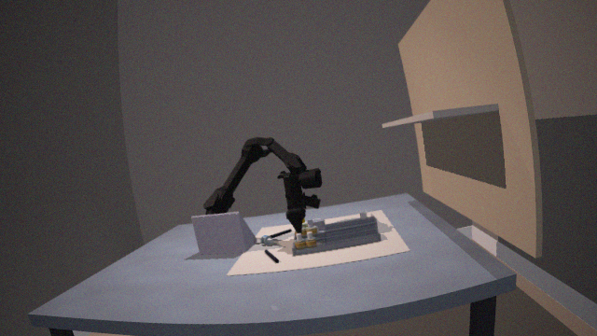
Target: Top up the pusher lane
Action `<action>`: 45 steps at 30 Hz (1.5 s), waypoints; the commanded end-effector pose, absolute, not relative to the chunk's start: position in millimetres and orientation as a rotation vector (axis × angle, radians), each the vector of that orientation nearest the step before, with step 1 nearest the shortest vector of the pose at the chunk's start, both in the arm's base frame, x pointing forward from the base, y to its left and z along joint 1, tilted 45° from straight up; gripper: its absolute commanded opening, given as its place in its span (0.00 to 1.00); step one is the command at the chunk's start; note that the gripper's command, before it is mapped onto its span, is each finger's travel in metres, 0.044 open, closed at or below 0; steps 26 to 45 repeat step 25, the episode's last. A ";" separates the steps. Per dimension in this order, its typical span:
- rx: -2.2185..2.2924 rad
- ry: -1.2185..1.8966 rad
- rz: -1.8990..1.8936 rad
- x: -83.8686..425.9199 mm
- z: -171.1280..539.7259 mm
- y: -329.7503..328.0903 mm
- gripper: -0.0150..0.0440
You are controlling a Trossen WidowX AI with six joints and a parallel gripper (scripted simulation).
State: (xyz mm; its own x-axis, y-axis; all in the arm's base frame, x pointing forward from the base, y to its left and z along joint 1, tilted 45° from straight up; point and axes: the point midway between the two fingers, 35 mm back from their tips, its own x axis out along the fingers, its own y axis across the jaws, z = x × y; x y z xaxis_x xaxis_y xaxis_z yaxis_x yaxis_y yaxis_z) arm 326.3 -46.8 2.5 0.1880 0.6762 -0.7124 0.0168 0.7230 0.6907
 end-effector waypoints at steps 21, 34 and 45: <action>0.644 1.314 0.513 293.2 12.3 -59.2 0.74; 0.644 1.315 0.513 279.2 10.3 -57.5 0.74; 0.644 1.315 0.513 279.2 10.3 -57.5 0.74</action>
